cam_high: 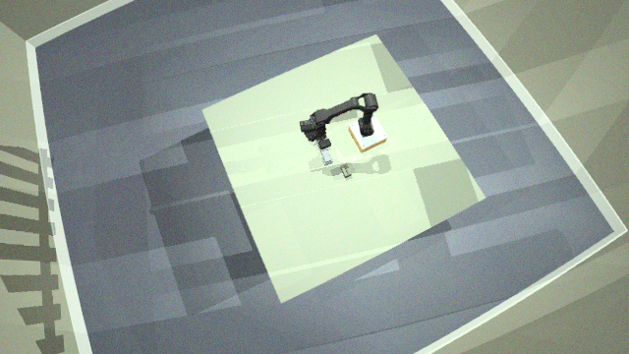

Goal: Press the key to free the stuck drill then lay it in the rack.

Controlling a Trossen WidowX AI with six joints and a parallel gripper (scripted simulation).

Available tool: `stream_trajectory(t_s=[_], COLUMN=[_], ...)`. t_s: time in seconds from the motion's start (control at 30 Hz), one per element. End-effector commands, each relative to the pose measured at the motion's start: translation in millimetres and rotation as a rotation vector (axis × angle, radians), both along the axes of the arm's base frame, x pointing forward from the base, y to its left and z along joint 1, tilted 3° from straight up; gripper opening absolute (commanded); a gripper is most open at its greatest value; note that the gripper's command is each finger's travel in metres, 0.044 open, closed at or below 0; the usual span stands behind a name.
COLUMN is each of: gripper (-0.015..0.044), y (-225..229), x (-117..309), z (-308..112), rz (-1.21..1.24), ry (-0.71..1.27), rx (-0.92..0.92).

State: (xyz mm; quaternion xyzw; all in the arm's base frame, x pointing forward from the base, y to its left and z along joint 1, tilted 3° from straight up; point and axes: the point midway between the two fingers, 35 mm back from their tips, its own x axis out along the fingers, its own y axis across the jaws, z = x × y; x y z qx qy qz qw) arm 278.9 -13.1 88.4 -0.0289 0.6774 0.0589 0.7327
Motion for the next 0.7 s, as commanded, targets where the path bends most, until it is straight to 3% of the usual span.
stream_trajectory(t_s=[0.0, 0.67], gripper=[0.0000, 0.0000], y=[0.0, 0.5], x=[-7.9, -8.8], z=[-12.8, -20.8], rz=[-0.003, -0.003], ry=[0.038, 0.038], rx=[0.000, 0.000])
